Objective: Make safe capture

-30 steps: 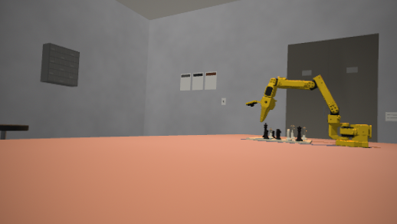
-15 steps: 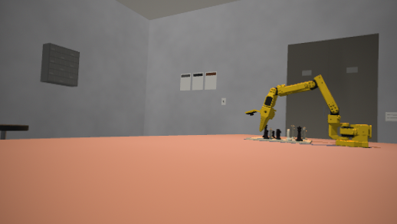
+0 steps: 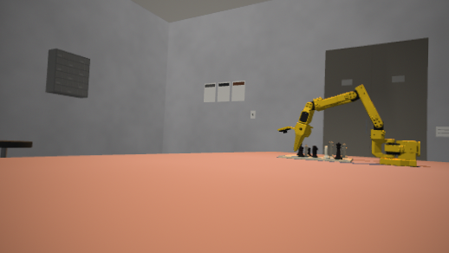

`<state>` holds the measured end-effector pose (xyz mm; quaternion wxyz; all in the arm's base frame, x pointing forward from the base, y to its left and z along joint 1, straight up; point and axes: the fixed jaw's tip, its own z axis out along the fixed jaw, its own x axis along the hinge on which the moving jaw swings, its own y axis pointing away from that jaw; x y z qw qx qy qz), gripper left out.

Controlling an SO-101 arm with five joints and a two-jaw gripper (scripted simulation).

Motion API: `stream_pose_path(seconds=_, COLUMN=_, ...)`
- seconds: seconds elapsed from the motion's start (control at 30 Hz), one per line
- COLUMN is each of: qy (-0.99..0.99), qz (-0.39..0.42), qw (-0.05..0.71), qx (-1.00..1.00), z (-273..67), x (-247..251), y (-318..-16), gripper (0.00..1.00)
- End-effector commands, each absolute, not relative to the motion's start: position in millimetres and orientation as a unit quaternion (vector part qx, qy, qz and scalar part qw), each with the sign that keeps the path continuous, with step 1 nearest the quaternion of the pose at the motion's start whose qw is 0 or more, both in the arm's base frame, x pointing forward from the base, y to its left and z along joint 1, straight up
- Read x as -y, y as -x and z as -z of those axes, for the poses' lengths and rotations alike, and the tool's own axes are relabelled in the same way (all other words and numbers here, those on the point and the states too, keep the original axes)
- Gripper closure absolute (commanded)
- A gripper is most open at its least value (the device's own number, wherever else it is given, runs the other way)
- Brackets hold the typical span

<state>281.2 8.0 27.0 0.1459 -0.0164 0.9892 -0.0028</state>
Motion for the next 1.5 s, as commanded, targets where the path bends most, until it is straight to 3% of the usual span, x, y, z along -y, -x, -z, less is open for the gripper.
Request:
stream_pose_path(seconds=0.0, qy=0.018, qz=0.001, qw=0.146, qx=-0.989, z=-24.8, x=-10.1, y=-277.8, gripper=1.0)
stream_pose_path(seconds=1.1, qy=0.018, qz=0.001, qw=0.146, qx=-0.989, z=-25.2, x=-10.1, y=-277.5, gripper=1.0)
stream_pose_path(seconds=1.47, qy=0.018, qz=0.001, qw=0.146, qx=-0.989, z=-46.9, x=-10.1, y=-276.9, gripper=1.0)
